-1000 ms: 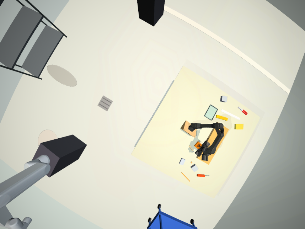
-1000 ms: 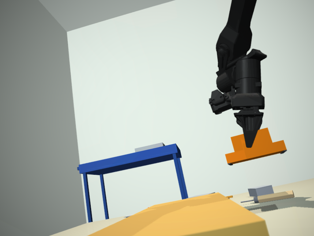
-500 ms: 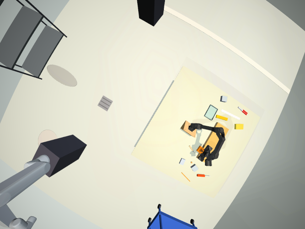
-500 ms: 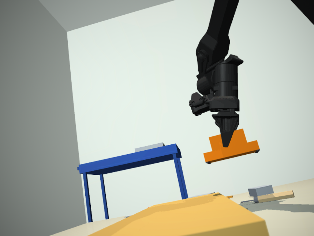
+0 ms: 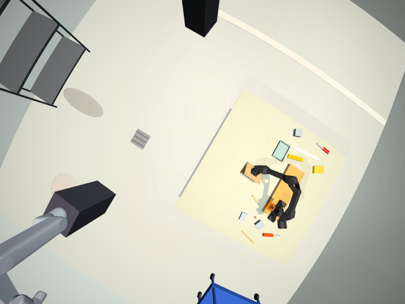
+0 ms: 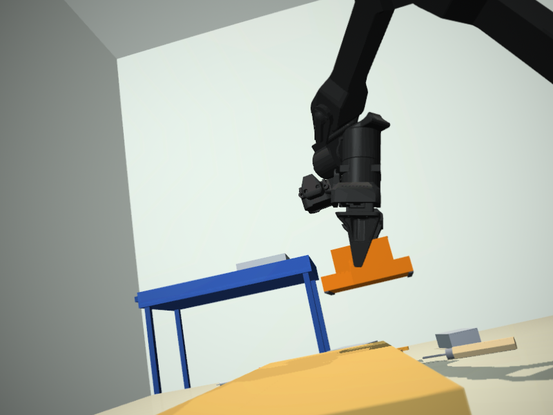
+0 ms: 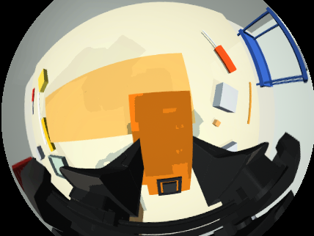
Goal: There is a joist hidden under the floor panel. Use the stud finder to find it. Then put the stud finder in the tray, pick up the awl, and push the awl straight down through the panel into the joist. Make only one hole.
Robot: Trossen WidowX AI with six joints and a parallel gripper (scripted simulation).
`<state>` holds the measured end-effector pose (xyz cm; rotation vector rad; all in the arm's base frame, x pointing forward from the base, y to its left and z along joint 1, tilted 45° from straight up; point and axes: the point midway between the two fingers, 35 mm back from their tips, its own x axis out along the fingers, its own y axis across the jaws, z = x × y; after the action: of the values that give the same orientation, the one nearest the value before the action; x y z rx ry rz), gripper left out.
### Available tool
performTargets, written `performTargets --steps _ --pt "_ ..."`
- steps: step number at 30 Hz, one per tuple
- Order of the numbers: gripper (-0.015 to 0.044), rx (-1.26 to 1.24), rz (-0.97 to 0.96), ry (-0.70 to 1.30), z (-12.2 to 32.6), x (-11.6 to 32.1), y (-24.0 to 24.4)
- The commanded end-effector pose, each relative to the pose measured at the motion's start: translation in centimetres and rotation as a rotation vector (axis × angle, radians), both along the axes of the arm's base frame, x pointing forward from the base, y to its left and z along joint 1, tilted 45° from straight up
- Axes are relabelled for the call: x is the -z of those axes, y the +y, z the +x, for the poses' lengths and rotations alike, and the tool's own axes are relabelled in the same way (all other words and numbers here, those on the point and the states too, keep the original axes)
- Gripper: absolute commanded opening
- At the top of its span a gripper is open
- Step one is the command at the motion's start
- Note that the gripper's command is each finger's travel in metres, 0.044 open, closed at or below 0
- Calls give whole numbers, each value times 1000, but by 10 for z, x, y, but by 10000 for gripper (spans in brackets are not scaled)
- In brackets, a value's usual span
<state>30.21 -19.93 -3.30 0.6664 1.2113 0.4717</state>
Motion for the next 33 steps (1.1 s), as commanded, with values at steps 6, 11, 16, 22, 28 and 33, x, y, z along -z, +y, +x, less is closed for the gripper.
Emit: performTargets --steps 6,11,16,22,28,33 --pt "0 -13 -5 -33 31 3 -11" --pt "0 -27 -4 -47 47 6 -13" --pt "0 -40 -3 -61 63 10 -14" --pt "0 -53 -2 -73 77 14 -14" --pt "0 -52 -2 -73 77 17 -11" --pt "0 -52 -2 -73 78 22 -7"
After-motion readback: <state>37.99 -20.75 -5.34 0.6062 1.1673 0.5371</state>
